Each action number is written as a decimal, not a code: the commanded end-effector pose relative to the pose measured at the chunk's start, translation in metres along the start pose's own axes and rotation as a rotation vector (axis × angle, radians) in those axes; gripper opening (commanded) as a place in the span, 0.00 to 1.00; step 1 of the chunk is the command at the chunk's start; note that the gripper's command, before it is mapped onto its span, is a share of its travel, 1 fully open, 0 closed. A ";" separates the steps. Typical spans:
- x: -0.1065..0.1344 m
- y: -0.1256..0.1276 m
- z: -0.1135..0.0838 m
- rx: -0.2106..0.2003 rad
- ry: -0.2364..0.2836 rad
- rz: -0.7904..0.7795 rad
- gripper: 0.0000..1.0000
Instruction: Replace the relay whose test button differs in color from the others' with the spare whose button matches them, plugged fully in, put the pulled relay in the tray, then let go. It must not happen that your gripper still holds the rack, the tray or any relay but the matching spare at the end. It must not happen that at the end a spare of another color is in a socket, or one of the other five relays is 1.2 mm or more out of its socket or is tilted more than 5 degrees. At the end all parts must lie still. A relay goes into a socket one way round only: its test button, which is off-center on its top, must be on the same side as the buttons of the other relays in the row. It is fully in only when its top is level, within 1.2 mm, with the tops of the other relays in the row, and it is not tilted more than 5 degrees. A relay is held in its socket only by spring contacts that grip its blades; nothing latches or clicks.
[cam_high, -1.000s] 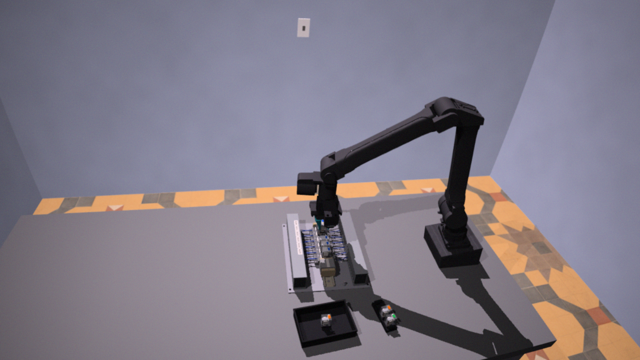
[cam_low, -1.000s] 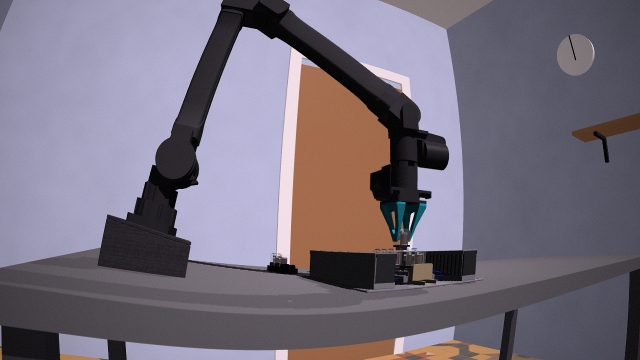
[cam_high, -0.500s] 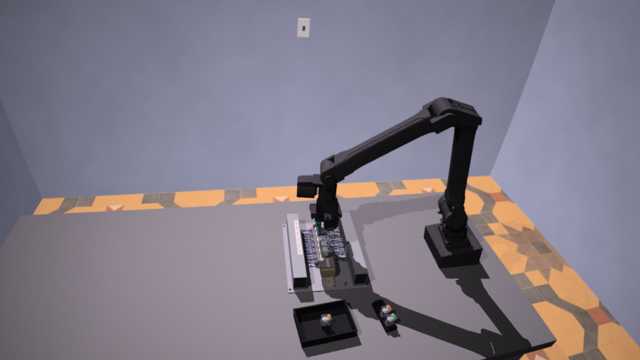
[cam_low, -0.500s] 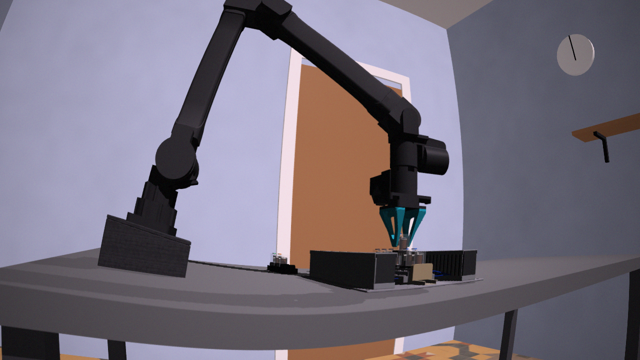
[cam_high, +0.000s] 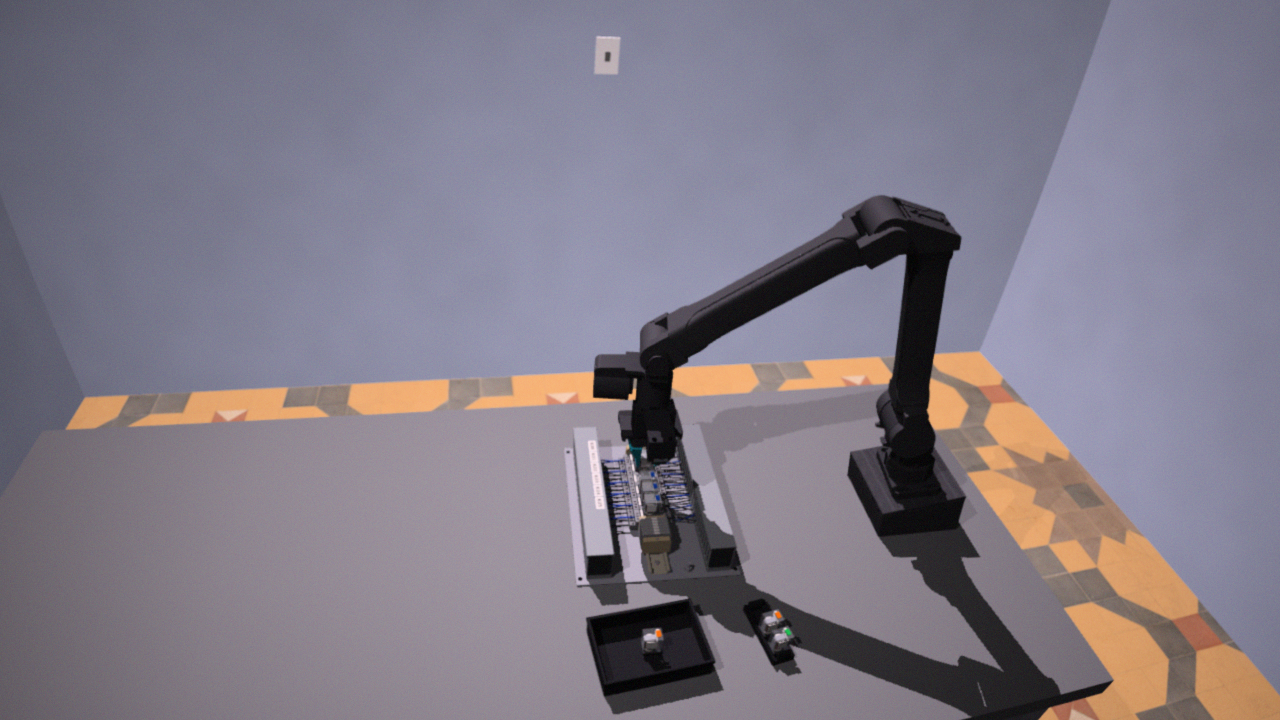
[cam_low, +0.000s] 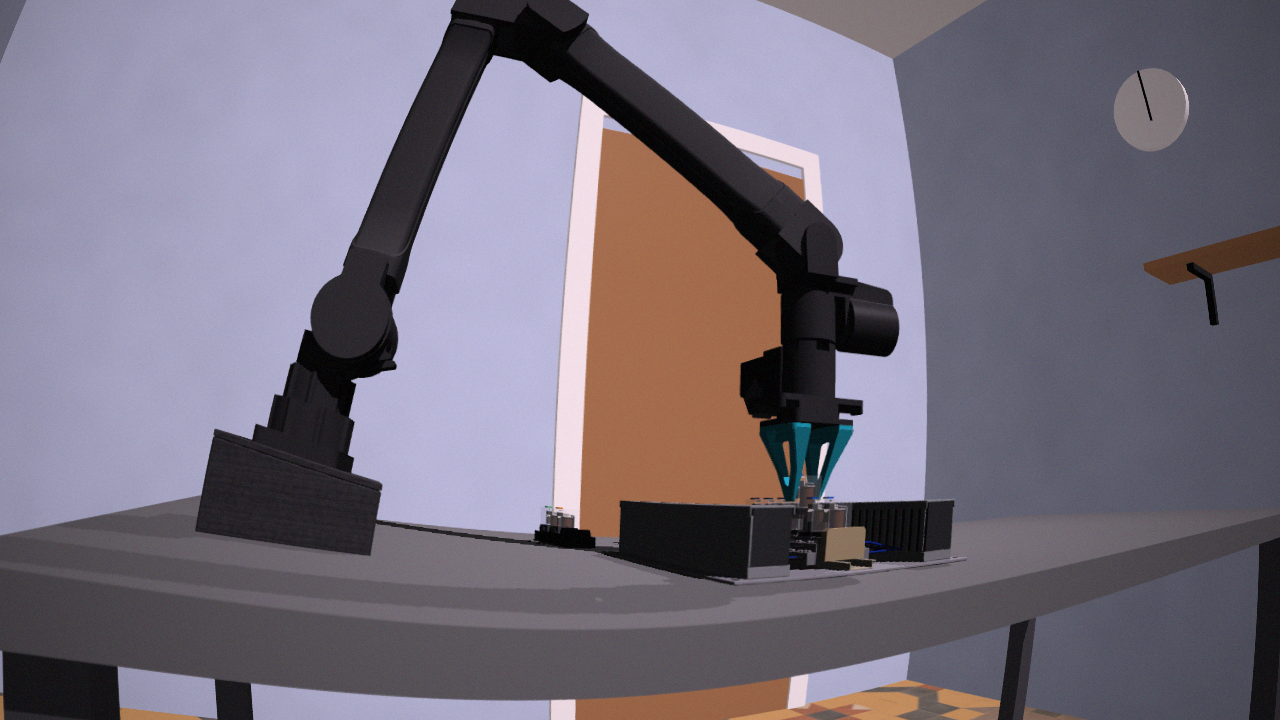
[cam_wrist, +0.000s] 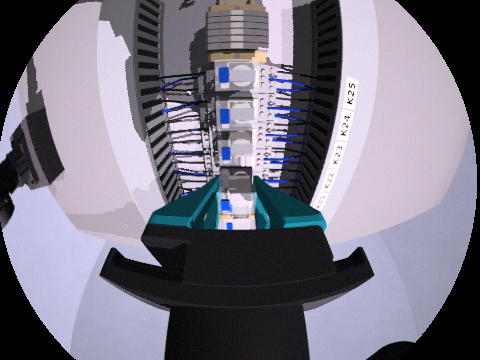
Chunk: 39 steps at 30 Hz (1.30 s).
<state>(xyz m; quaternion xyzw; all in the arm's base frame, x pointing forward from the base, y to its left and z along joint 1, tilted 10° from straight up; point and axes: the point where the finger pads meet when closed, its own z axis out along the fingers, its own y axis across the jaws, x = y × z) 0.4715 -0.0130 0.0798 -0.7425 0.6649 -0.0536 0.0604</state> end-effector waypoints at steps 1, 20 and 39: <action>-0.003 -0.009 0.001 0.022 -0.003 -0.001 0.00; -0.003 -0.011 0.003 0.032 -0.002 -0.001 0.00; -0.002 -0.021 0.002 0.047 0.000 -0.002 0.00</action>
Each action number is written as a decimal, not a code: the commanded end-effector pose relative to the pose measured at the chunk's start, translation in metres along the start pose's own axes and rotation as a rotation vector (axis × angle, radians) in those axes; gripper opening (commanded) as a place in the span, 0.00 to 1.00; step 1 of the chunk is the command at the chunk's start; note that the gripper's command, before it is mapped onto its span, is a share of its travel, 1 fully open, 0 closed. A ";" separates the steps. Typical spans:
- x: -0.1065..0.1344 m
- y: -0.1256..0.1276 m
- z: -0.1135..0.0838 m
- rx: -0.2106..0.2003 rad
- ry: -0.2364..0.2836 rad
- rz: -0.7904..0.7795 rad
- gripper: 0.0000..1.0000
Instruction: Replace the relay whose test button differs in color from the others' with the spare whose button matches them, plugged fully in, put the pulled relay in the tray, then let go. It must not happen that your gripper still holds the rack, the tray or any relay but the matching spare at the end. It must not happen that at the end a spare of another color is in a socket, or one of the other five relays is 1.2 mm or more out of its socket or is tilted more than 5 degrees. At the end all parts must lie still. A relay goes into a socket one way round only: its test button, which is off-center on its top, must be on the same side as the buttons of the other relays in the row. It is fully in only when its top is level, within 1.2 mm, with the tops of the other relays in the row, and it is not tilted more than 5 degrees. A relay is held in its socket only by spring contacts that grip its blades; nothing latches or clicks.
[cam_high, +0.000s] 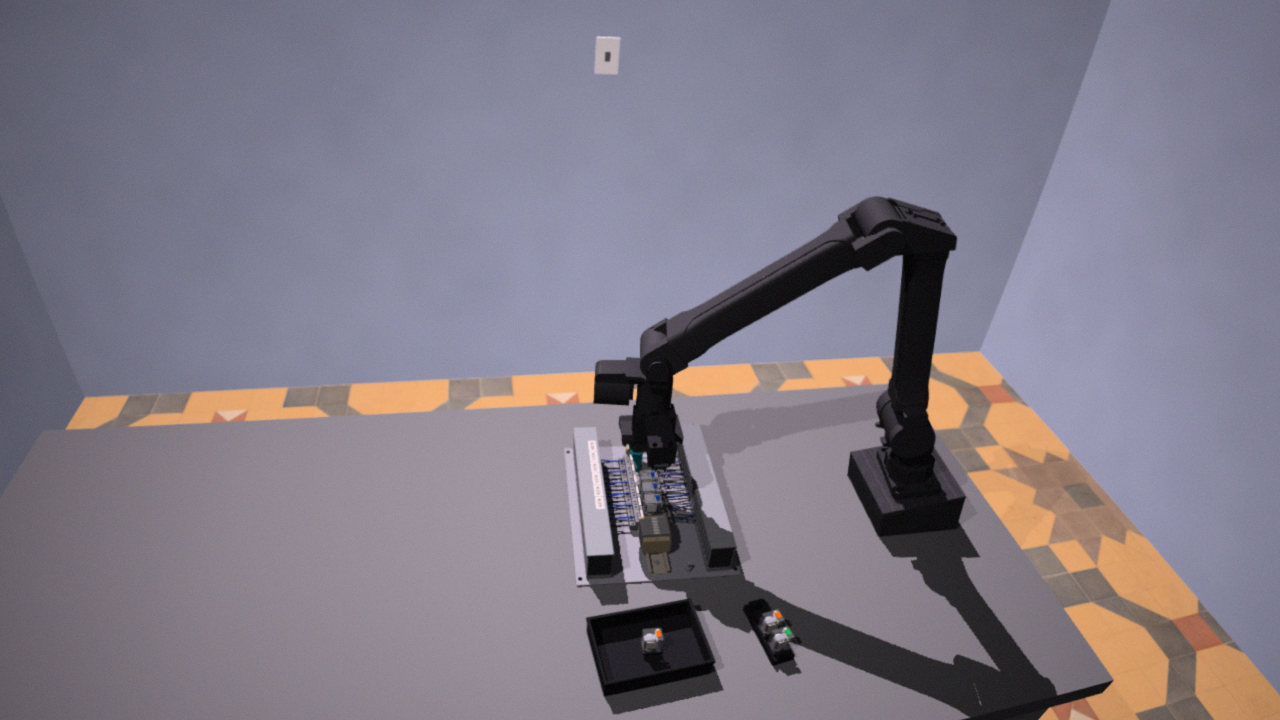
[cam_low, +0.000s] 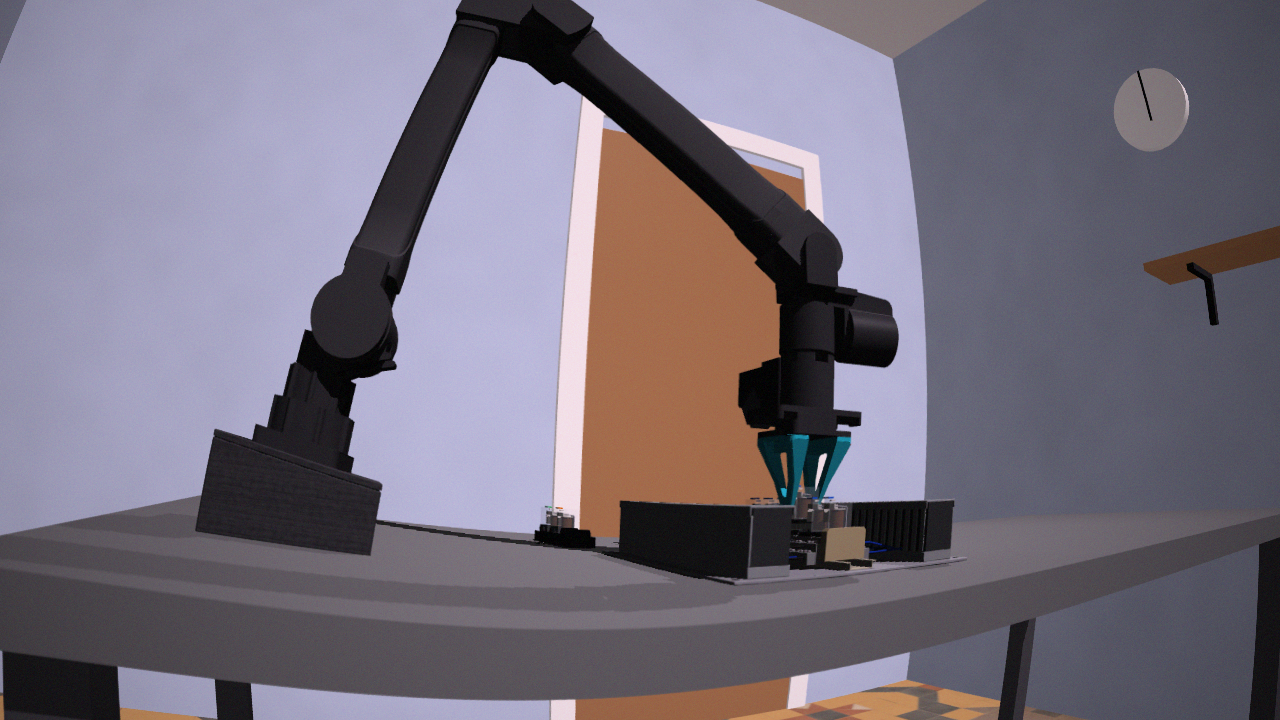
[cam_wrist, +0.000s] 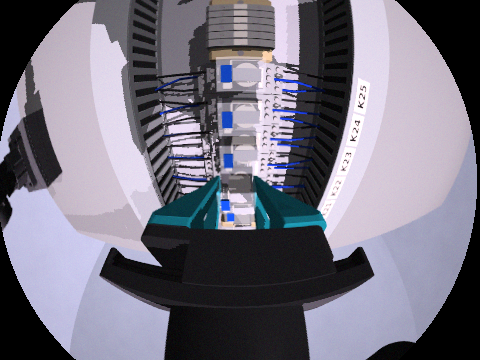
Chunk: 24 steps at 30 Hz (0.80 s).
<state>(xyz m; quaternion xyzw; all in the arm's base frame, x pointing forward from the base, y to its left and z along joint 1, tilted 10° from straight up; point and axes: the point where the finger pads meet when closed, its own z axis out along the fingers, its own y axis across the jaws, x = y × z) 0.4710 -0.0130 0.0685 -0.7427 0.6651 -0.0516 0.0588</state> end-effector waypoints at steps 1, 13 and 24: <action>-0.002 -0.023 -0.010 0.053 0.001 -0.002 0.00; -0.002 -0.024 -0.011 0.056 0.001 -0.002 0.00; -0.002 -0.025 -0.012 0.057 0.001 -0.002 0.00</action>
